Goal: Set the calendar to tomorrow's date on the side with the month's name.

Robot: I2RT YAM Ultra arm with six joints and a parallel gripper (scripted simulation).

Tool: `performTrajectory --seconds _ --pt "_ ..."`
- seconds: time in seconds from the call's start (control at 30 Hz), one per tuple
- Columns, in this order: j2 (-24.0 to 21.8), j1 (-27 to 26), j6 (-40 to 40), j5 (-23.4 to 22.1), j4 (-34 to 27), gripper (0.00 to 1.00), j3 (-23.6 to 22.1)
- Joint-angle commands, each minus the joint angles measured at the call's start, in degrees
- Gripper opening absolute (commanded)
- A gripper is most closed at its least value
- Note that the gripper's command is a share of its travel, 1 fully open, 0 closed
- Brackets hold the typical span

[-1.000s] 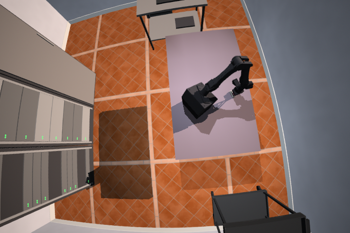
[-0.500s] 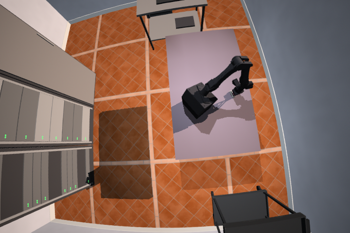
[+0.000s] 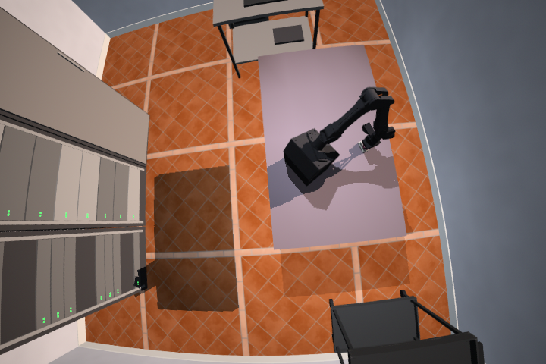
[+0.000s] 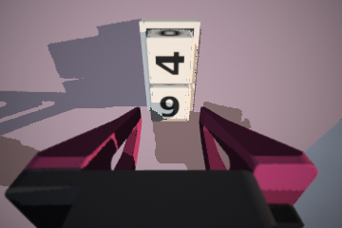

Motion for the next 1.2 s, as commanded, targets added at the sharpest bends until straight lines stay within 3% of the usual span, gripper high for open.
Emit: performTrajectory --seconds 0.0,1.17 --pt "1.1 0.4 0.3 0.1 0.0 0.47 1.5" --pt "7.1 1.7 1.7 0.9 5.5 0.47 2.7"
